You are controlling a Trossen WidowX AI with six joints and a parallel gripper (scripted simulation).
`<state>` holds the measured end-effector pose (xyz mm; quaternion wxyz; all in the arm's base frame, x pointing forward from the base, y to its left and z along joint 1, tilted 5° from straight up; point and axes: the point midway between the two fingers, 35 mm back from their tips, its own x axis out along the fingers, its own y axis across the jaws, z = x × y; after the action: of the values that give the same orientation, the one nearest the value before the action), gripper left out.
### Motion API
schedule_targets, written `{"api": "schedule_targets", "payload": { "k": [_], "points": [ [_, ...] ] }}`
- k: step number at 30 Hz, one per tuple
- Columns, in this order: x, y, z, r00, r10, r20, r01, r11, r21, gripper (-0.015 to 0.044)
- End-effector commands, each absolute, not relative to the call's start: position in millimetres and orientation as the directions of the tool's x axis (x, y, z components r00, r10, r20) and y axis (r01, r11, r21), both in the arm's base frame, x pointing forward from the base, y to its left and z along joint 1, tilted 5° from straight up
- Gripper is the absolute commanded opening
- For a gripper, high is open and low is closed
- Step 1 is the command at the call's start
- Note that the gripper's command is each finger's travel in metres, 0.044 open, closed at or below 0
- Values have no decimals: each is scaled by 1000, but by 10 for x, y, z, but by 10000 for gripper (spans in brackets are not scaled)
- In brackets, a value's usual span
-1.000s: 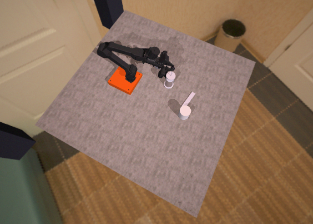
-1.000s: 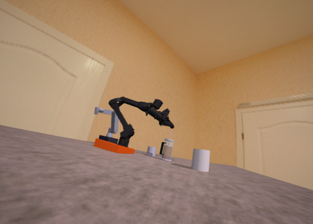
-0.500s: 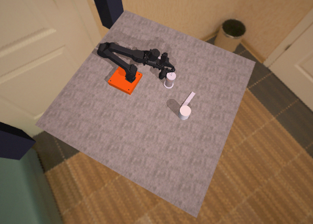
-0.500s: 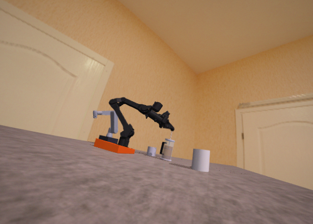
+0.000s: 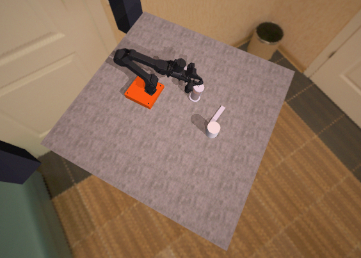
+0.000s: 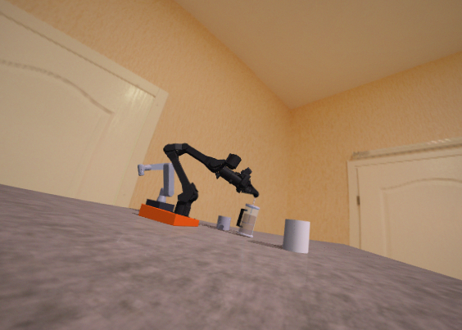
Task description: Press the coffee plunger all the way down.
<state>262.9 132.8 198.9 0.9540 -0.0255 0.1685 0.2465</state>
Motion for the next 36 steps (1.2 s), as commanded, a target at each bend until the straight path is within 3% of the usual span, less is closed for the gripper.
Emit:
{"api": "schedule_targets", "payload": {
  "k": [1, 36],
  "points": [
    [2612, 1332, 1666, 789, 448, -420, -474, 879, 48, 120],
    [2712, 1385, 1712, 789, 449, -419, -474, 879, 48, 120]
  ]
}}
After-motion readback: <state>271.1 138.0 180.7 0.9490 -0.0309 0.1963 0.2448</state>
